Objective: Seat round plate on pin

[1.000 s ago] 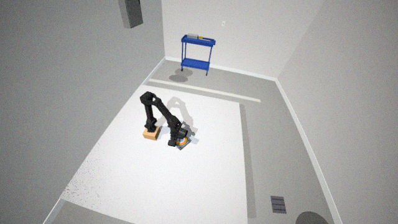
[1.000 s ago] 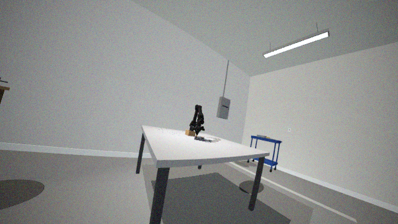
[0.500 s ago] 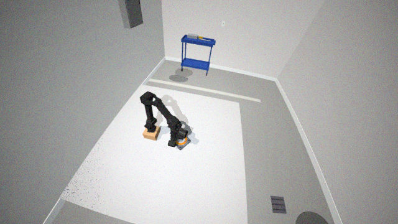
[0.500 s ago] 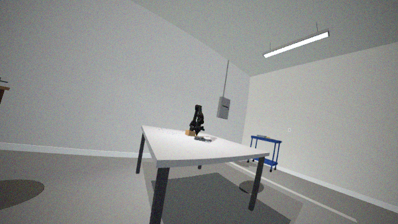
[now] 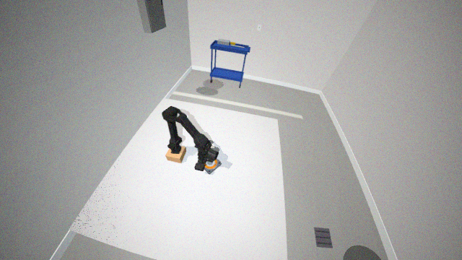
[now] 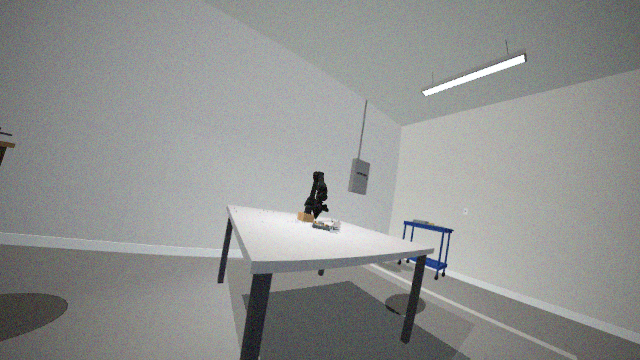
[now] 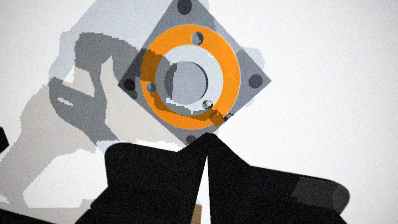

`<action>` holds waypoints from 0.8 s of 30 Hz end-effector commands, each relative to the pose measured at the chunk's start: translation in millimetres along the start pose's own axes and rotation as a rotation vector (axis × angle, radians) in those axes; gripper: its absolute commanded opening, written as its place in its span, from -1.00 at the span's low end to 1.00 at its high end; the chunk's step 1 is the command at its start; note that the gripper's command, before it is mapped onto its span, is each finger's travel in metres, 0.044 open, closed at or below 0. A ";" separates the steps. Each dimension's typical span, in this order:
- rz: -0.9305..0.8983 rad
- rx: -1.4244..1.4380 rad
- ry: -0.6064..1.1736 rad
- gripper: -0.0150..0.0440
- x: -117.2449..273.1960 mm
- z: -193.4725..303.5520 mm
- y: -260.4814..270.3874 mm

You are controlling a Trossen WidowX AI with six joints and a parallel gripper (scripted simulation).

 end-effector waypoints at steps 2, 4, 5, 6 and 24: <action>0.006 0.004 -0.012 -0.49 29.5 0.4 0.4; 0.006 0.004 -0.012 -0.49 33.5 0.4 0.8; 0.006 0.004 -0.012 -0.49 33.7 0.3 0.9; 0.004 0.001 -0.017 -0.49 25.2 -0.8 0.6; 0.004 0.001 -0.017 -0.49 25.2 -0.8 0.6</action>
Point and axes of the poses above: the point midway between the two fingers, 35 mm back from their tips, its own x axis back along the fingers, its own y axis across the jaws, z = x × y, the point moved 5 cm from there along x, back along the fingers, and after that the axes turned 2 degrees about -x, right-handed, at the moved point
